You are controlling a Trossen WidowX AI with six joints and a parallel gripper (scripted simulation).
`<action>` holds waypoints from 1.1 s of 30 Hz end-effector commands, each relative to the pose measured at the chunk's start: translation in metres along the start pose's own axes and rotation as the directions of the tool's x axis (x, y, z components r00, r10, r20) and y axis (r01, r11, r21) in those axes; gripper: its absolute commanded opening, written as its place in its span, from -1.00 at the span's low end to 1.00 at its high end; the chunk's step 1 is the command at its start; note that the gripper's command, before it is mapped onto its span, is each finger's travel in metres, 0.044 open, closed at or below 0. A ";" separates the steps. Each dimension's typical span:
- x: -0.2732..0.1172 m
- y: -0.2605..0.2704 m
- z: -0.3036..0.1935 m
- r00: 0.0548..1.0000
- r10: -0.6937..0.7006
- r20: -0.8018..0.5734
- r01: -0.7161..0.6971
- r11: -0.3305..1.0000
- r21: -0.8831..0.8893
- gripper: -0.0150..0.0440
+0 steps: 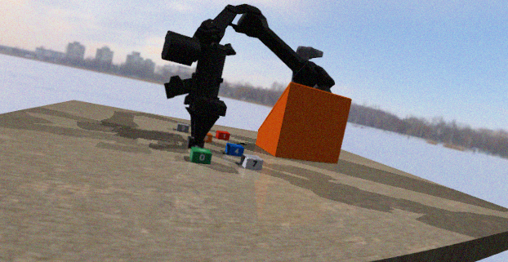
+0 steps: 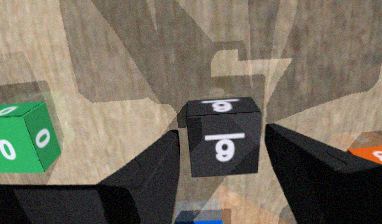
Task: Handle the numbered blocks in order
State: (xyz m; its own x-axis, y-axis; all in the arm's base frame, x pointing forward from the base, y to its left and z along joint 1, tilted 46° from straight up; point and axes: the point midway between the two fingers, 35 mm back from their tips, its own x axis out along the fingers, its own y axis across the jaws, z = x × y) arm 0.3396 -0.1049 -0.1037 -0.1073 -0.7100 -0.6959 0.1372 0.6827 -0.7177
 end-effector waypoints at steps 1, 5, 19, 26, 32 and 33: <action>0.001 0.000 0.000 1.000 -0.003 0.000 0.003 1.000 -0.004 0.54; 0.001 0.000 0.000 1.000 -0.003 0.000 0.003 1.000 -0.004 0.86; -0.065 0.002 0.002 1.000 0.003 0.001 -0.003 1.000 -0.004 0.60; -0.117 0.001 0.000 1.000 0.003 0.000 -0.003 1.000 -0.004 -0.03; -0.117 0.001 0.000 1.000 0.003 0.000 -0.003 1.000 -0.004 -0.08; -0.117 0.001 0.000 1.000 0.003 0.000 -0.003 1.000 -0.004 -0.08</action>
State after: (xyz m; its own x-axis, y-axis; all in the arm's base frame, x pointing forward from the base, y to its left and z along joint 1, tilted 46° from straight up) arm 0.3525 -0.0219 -0.0246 -0.1019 -0.7104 -0.6963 0.1272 0.6849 -0.7174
